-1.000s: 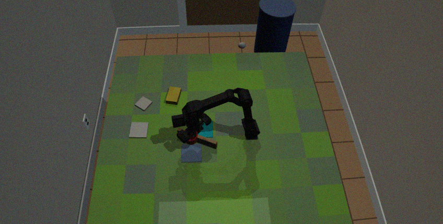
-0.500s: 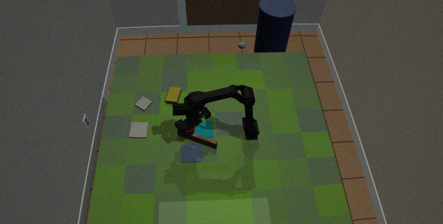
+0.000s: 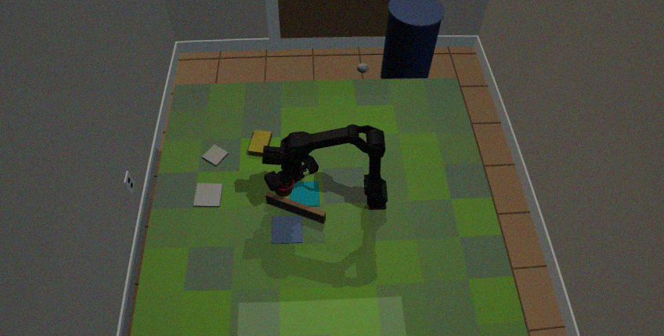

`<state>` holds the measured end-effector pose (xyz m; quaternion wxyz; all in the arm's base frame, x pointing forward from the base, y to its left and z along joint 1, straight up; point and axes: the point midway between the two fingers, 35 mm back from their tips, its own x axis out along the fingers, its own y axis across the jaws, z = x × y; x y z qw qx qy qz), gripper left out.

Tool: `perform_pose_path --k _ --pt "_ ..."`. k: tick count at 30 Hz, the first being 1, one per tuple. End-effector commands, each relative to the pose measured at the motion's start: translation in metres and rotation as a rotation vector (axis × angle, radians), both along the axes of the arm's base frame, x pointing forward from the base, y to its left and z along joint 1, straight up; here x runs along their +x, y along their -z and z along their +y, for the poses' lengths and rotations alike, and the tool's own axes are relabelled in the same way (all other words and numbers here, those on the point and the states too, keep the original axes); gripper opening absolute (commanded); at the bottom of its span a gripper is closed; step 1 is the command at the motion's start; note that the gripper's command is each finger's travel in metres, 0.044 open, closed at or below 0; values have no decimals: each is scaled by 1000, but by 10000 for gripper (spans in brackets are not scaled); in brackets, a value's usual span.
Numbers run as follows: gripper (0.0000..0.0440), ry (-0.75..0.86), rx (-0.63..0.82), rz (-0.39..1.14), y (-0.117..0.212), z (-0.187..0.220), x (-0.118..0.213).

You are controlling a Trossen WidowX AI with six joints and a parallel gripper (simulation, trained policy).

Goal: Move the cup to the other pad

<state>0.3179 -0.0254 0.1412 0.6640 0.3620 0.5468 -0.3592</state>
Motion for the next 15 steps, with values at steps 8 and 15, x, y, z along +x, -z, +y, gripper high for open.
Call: perform_pose_path --k 8,15 --pt "0 38 -3 -10 17 -18 -9" --pt "0 60 -3 -6 33 -25 -18"
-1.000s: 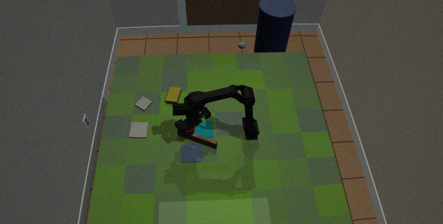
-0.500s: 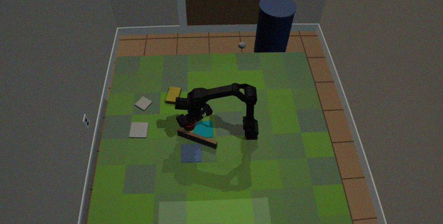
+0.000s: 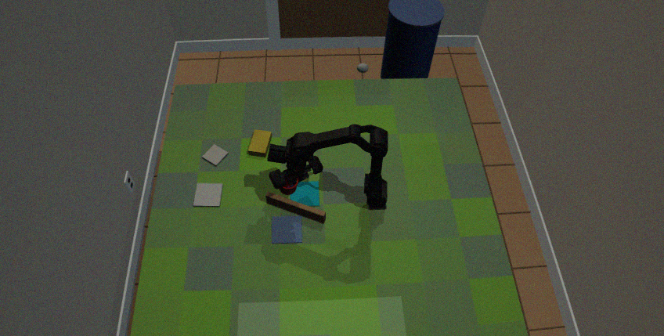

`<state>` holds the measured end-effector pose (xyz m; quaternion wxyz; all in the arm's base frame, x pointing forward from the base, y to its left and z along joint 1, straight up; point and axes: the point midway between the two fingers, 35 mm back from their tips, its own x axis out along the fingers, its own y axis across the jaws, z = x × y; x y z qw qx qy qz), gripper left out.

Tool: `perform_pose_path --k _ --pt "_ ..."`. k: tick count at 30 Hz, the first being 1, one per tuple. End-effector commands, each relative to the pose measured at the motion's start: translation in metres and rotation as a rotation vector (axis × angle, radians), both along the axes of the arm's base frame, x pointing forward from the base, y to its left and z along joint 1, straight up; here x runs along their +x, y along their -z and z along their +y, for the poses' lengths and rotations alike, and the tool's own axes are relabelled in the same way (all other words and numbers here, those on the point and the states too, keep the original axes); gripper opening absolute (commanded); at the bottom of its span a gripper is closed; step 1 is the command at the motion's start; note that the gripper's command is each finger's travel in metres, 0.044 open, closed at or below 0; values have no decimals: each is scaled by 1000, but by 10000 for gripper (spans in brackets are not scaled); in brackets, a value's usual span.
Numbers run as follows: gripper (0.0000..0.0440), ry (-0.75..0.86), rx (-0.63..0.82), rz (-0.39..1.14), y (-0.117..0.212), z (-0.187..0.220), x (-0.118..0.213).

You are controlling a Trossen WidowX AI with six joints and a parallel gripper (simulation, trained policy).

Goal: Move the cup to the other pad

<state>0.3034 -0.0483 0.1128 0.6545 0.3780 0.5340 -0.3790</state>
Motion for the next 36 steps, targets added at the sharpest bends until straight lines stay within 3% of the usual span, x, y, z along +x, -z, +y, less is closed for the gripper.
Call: perform_pose_path --k 1,19,24,28,36 --pt "0 3 0 -2 7 -2 -5" --pt "14 52 0 46 46 -7 -40" --pt "66 70 -4 29 51 -11 -42" --pt "153 82 -1 -23 44 -14 -37" --pt "172 75 15 -84 33 -13 -40"
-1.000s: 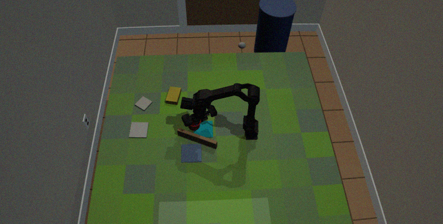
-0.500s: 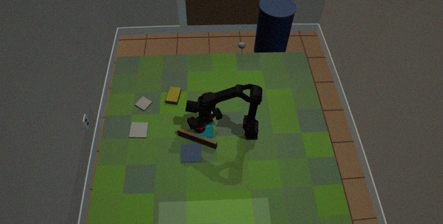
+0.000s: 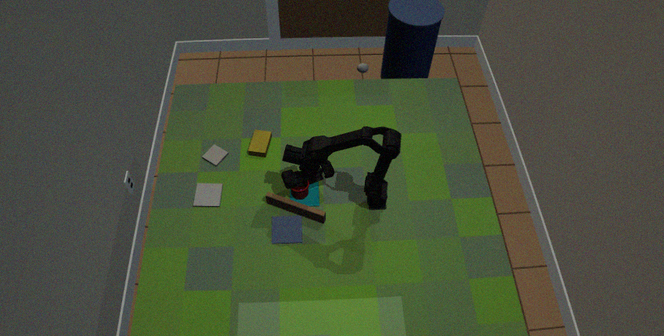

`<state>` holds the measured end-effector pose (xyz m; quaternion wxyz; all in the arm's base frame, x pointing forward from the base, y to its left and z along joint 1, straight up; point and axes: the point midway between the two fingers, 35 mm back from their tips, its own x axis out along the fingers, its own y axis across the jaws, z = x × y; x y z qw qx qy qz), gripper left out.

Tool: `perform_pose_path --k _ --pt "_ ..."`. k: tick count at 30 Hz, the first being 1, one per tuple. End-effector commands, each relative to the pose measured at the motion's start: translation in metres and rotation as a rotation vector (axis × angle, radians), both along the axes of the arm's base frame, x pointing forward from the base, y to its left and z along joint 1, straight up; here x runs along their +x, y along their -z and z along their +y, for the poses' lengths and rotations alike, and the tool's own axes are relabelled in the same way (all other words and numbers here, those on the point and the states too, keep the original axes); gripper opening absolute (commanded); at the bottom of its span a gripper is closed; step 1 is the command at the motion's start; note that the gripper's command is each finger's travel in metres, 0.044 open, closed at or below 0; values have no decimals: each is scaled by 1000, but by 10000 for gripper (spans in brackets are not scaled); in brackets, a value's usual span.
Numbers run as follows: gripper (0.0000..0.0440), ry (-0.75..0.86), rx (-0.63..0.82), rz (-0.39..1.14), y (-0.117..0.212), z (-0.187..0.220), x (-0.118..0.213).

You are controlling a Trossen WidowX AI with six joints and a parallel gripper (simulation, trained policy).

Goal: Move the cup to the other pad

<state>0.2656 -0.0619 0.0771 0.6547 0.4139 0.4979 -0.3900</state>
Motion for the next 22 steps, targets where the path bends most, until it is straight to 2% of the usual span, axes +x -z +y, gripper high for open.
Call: perform_pose_path --k 1,22 --pt "175 -7 7 -25 -4 1 -2" --pt "297 3 5 -164 -43 -3 -13"
